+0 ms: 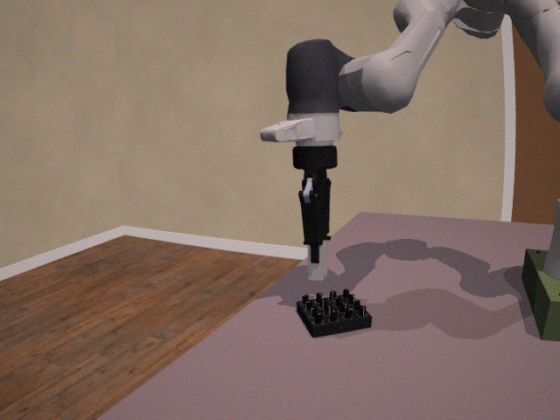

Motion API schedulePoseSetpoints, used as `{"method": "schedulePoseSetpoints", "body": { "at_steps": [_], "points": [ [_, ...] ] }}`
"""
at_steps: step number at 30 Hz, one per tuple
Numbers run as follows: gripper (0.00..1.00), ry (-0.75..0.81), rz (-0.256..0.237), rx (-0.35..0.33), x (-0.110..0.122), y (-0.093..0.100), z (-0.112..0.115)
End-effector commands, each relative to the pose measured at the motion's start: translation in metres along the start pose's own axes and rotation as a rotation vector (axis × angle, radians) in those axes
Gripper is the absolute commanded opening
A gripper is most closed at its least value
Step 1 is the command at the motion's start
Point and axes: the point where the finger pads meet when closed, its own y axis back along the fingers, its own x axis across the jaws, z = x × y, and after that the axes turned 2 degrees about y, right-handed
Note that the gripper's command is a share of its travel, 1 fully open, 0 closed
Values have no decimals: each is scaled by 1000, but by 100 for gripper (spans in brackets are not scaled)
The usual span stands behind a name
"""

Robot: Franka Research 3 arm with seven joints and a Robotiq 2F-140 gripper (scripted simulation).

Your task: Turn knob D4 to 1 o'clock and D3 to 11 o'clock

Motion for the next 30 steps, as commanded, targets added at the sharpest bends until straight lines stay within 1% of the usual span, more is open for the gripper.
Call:
{"method": "schedulePoseSetpoints", "body": {
  "at_steps": [1,5,7,8,22,24,25,30],
  "points": [
    [12,-156,-4,8,-3,2,-3],
    [12,-223,-4,8,-4,3,-4],
    [12,-223,-4,8,-4,3,-4],
    [12,-267,-4,8,-4,4,-5],
    [12,-502,-5,7,-7,8,-9],
    [12,-502,-5,7,-7,8,-9],
    [12,-546,-5,7,-8,8,-10],
    [12,-631,-6,7,-9,10,-12]
  ]
}}
